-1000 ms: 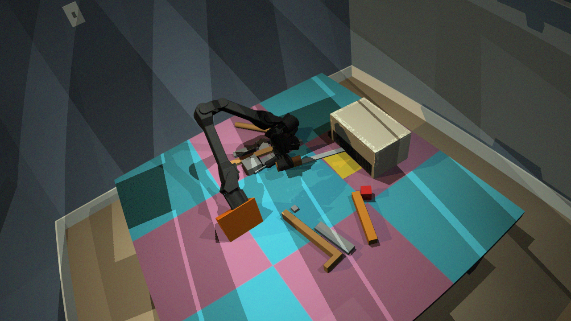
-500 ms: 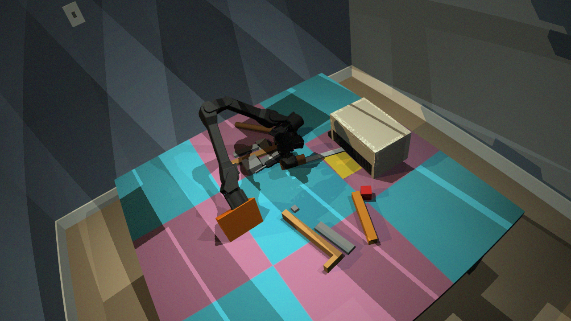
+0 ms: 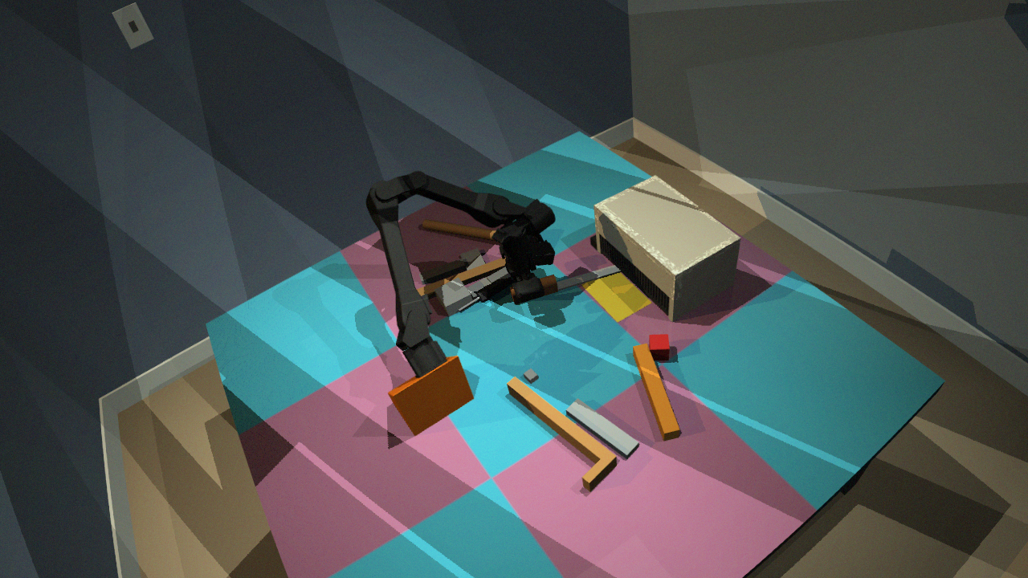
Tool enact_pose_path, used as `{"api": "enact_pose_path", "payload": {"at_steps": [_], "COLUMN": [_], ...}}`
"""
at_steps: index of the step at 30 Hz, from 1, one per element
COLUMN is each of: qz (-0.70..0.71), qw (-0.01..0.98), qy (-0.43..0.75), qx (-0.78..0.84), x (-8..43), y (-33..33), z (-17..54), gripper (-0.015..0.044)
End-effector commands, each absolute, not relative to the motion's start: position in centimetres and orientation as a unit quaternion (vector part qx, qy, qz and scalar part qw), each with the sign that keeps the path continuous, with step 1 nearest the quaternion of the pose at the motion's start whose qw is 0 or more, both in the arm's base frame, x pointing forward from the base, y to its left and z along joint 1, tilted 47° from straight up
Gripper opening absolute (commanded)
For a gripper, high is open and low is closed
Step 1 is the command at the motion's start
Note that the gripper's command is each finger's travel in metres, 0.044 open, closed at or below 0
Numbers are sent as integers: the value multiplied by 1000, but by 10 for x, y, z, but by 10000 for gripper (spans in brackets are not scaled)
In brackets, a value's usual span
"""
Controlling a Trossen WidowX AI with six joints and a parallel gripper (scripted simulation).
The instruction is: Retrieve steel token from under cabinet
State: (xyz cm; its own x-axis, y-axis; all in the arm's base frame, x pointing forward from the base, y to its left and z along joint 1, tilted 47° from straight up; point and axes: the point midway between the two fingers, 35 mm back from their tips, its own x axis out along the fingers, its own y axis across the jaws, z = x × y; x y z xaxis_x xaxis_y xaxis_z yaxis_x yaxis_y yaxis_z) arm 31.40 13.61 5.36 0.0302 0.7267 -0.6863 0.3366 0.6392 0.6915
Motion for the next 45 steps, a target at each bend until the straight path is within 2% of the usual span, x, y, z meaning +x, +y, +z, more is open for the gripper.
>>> {"api": "enact_pose_path", "payload": {"at_steps": [1, 45], "qz": [164, 164], "qw": [601, 602], "qy": [677, 676], "qx": [392, 392], "x": [319, 366], "y": [135, 124], "z": [53, 44], "gripper": [0, 0]}}
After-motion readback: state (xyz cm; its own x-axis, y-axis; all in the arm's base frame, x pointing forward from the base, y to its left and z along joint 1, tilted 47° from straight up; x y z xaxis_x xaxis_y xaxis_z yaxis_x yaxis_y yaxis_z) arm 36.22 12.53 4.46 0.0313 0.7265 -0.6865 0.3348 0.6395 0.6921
